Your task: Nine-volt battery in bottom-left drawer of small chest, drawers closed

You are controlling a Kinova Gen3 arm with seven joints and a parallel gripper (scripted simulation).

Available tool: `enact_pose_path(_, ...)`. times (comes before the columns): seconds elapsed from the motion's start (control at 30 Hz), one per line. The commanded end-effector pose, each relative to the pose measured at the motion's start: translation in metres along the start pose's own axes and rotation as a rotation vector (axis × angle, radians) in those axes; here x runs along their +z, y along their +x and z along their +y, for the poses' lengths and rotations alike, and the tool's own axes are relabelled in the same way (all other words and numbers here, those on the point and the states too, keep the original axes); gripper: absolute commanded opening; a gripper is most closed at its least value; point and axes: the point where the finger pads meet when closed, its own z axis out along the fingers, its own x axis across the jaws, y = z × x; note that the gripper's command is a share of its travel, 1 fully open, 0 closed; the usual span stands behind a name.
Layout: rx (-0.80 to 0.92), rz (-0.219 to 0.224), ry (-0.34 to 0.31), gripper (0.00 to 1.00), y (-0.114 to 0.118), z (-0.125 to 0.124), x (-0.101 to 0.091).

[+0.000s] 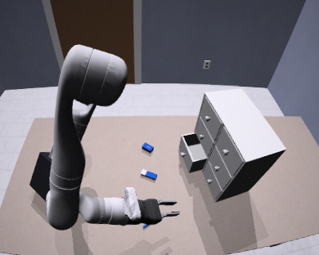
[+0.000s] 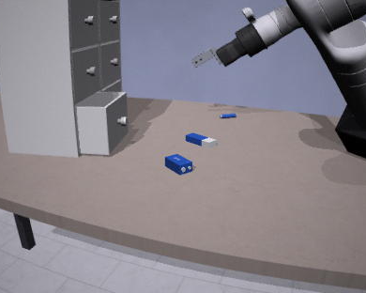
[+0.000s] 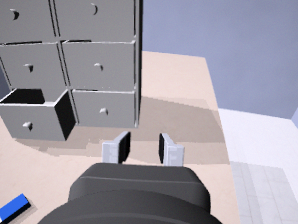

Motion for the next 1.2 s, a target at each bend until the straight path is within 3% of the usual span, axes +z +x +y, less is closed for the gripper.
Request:
enact_pose_path(0.0, -0.01, -0.007, -0.059, 0.67, -0.002, -0.006, -0.002)
enact_pose_path(0.43, -0.016, -0.004, -0.338, 0.67, -0.001, -0.017, -0.028)
enact_pose_path(0.5, -0.016, -0.004, -0.338, 0.67, -0.001, -0.017, -0.028)
enact_pose_path(1.0, -0.017, -0.001, -0.66, 0.67, -0.001, -0.029, -0.057)
enact_pose_path(1.07, -0.017, -0.001, -0.66, 0.67, -0.001, -0.029, -0.057)
enact_pose_path(1.17, -0.033, -0.006, -0.717, 0.67, -0.002, -0.031, -0.062)
